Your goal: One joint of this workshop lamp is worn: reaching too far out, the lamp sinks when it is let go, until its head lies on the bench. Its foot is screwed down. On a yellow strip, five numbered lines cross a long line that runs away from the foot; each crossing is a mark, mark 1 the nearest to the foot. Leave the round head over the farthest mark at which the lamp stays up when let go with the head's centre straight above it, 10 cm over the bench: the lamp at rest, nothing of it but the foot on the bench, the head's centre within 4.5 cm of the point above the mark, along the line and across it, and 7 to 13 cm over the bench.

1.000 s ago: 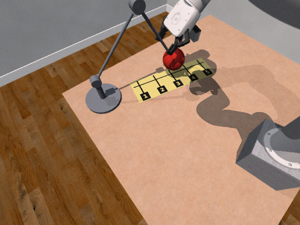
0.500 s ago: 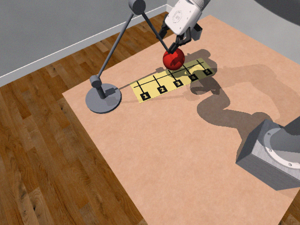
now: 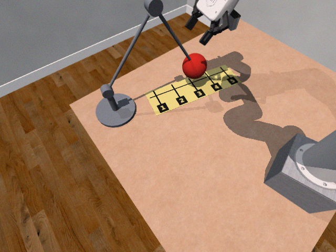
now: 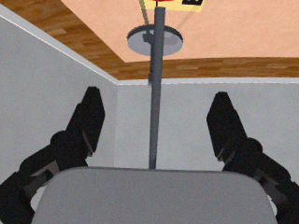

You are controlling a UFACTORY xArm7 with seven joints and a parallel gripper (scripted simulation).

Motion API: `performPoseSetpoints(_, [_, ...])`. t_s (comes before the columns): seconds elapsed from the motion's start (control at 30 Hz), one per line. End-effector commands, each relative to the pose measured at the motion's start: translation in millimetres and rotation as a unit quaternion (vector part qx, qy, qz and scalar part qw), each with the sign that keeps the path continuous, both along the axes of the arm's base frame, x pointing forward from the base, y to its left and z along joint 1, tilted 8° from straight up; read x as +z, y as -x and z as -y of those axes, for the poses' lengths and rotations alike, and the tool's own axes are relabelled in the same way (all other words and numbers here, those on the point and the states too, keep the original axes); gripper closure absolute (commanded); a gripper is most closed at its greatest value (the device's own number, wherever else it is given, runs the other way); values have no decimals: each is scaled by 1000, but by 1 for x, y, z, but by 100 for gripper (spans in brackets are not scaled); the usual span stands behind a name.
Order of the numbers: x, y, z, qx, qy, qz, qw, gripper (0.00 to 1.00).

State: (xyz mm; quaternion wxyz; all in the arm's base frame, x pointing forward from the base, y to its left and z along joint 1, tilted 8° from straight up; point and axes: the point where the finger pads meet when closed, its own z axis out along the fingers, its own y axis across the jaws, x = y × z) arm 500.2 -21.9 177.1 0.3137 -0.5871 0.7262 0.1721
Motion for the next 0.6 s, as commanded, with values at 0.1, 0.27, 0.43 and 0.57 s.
performPoseSetpoints(0.1, [20,6,15,0,1,2,1000,0])
performPoseSetpoints(0.27, [35,11,28,0,1,2,1000,0])
performPoseSetpoints(0.43, [47,15,39,-1,1,2,1000,0])
performPoseSetpoints(0.57, [47,15,38,-1,1,2,1000,0])
